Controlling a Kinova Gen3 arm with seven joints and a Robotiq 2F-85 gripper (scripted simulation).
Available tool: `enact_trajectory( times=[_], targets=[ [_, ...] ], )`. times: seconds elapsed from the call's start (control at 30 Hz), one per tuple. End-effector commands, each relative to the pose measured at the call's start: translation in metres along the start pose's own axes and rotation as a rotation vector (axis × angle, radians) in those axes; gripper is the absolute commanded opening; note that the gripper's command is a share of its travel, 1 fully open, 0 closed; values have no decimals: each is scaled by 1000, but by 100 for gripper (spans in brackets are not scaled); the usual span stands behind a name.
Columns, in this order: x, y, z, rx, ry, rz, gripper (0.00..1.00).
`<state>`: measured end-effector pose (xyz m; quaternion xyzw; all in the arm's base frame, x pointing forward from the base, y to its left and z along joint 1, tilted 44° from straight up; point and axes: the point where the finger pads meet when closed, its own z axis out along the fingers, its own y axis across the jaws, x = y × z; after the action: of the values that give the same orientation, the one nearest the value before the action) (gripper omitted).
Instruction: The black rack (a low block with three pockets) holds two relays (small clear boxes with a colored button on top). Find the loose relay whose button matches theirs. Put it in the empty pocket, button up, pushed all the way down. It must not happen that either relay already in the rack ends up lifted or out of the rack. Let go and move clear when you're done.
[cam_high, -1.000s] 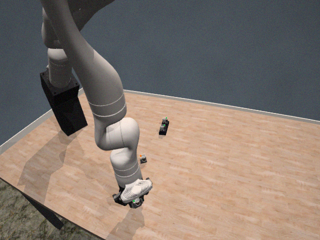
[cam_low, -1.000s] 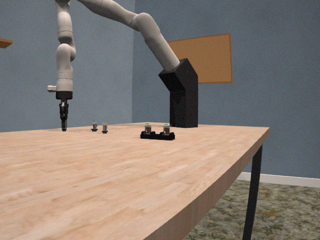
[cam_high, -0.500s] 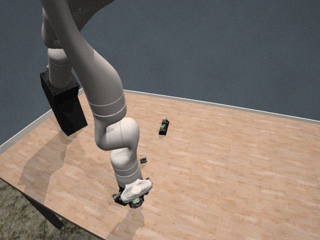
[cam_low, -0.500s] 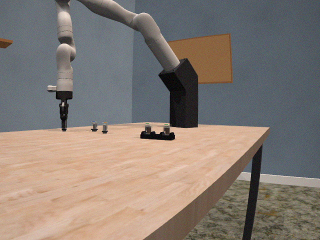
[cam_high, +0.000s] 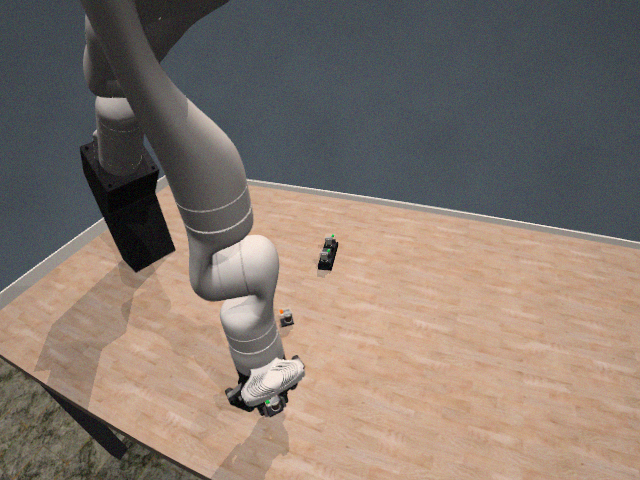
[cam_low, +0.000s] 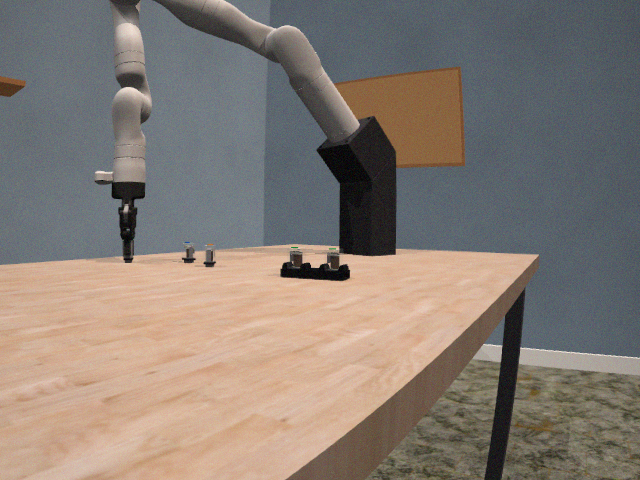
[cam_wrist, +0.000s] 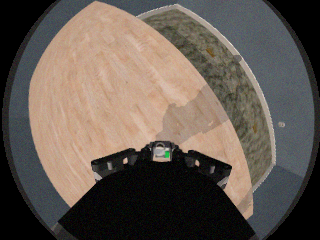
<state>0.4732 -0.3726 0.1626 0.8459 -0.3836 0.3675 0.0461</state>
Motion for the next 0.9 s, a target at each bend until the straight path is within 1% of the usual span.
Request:
enact_trajectory(
  times=[0.0, 0.27, 0.37, 0.53, 0.77, 0.83, 0.87],
  targets=[
    [1, 0, 0, 0, 1, 0, 0],
    [1, 0, -3, 0, 1, 0, 0],
    [1, 0, -7, 0, 1, 0, 0],
    [1, 0, -19, 0, 1, 0, 0],
    [1, 0, -42, 0, 1, 0, 0],
    [1, 0, -42, 0, 1, 0, 0],
    [1, 0, -45, 0, 1, 0, 0]
  ],
)
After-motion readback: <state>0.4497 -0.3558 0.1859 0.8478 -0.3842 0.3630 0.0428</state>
